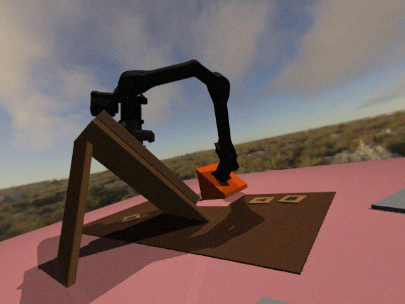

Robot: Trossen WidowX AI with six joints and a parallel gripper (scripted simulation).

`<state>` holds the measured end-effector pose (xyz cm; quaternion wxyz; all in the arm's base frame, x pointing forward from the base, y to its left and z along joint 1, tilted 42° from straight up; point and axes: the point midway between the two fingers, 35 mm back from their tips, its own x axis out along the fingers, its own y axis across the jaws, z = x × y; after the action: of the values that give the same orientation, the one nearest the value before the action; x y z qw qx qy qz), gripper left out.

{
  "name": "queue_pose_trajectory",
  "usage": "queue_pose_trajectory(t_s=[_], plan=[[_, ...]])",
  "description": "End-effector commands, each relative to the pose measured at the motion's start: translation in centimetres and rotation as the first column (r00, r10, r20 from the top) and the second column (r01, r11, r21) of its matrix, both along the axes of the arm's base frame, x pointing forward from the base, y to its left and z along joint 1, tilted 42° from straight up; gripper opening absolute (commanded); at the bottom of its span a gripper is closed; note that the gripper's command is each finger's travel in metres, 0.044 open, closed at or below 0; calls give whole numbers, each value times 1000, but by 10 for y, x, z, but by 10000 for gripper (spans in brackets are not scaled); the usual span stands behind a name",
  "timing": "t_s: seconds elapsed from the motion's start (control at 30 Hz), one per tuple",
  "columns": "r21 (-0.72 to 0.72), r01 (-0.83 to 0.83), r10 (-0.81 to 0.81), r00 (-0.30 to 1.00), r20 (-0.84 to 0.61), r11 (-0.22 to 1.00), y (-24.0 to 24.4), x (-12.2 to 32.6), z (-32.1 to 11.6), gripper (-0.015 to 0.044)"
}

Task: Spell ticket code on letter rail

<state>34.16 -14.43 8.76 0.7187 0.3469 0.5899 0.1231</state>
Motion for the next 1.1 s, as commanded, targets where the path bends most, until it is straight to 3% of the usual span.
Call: queue_pose_trajectory(t_s=[0.0,1.0,1.07], plan=[[6,0,0,1000,1,1000,3,1,2,0],[6,0,0,1000,-1,1000,-7,-25,16,0],[5,25,-25,999,21,1000,-9,-26,22,53]])
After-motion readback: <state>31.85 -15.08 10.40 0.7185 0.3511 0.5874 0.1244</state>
